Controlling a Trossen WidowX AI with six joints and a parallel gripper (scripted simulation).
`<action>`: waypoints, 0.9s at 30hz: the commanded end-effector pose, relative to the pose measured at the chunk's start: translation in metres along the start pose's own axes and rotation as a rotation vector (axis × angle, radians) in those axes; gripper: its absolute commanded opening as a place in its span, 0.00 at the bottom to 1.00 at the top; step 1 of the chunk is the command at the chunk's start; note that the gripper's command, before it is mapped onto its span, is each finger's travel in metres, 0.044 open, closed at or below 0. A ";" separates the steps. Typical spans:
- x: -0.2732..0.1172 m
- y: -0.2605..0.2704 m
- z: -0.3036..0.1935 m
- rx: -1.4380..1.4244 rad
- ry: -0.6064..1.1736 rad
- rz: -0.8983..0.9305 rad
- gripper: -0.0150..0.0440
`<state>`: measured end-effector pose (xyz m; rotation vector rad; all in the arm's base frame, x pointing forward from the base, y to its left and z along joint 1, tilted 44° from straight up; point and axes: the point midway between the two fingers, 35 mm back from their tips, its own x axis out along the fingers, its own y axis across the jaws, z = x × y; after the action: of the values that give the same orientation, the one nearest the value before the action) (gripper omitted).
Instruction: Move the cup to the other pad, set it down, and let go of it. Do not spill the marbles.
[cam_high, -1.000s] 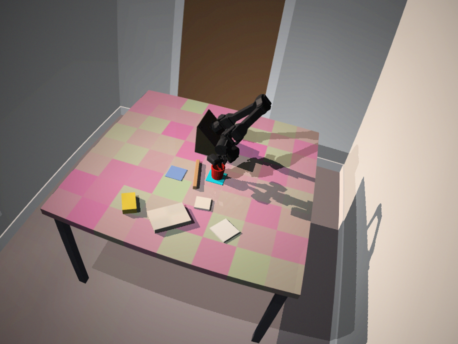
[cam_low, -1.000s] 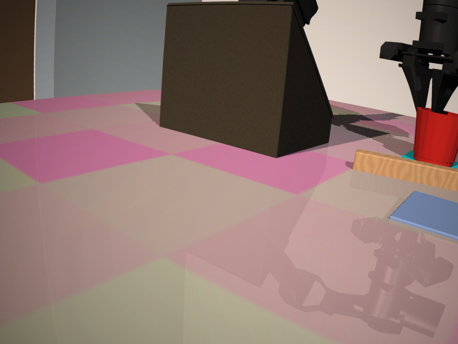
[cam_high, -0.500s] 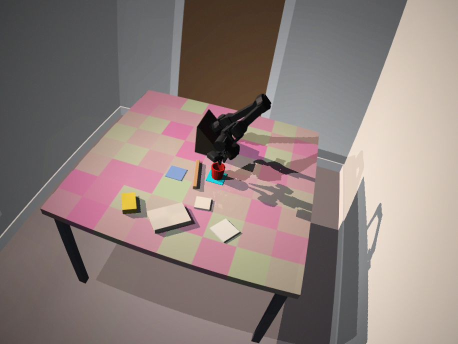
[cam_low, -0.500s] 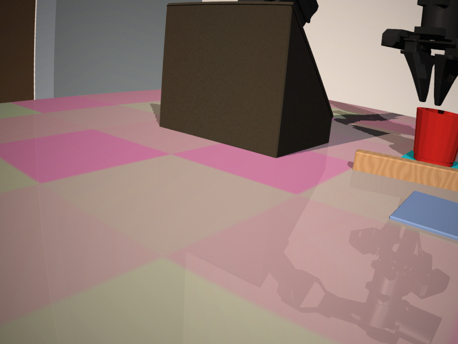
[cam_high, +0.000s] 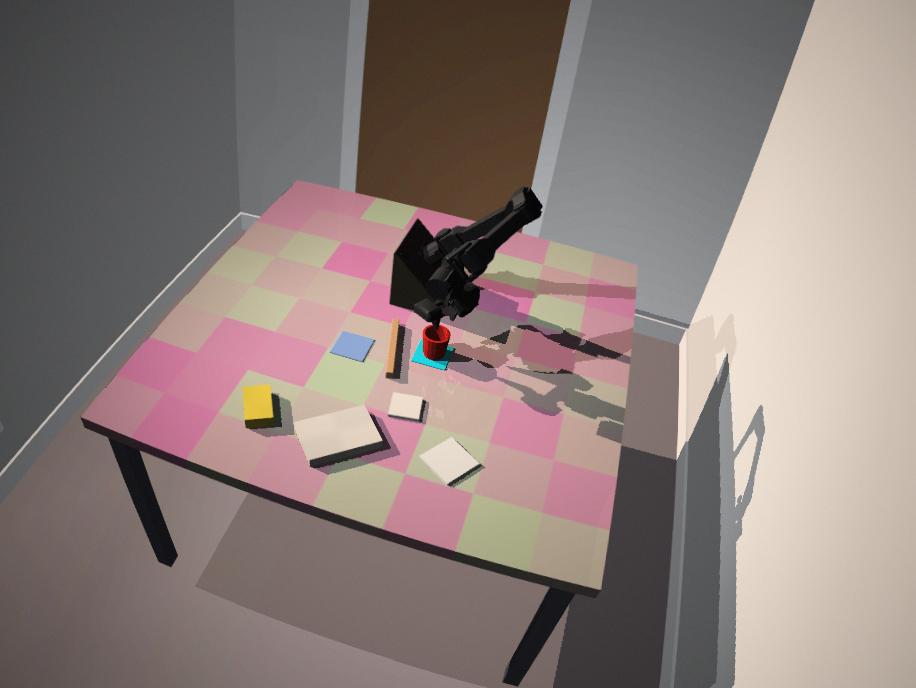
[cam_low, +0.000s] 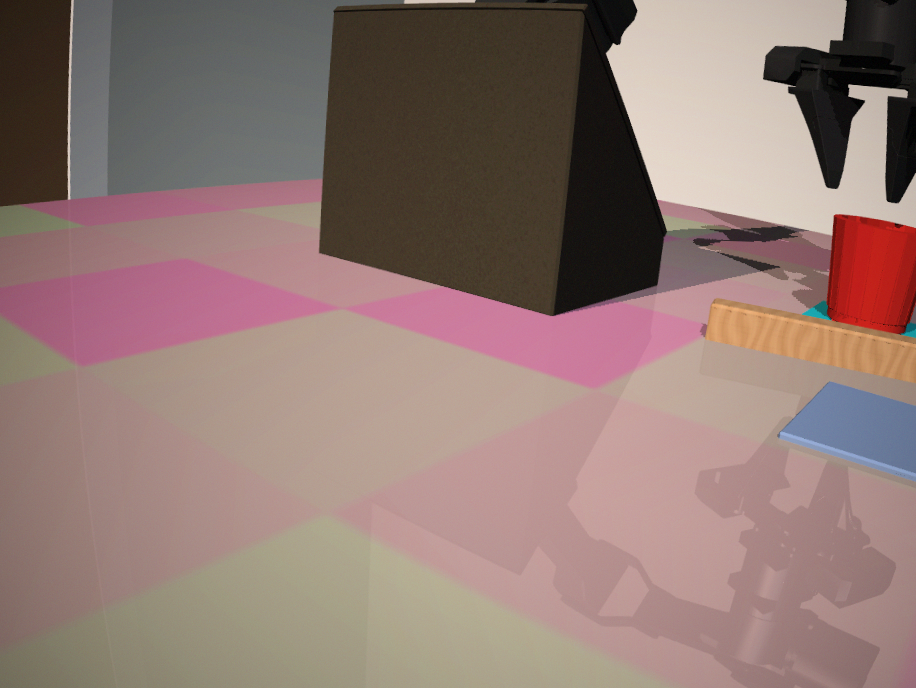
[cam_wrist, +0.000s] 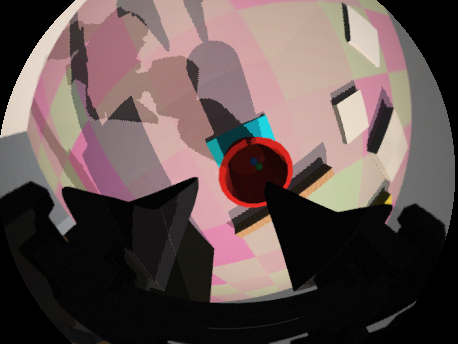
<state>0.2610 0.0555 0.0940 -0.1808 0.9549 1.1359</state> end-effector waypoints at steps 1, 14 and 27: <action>0.000 0.000 0.000 0.002 0.000 -0.001 0.87; -0.042 -0.003 0.000 0.000 0.003 -0.003 1.00; -0.059 -0.004 0.001 0.002 -0.003 -0.006 1.00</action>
<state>0.2591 0.0132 0.1359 -0.1816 0.9518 1.1324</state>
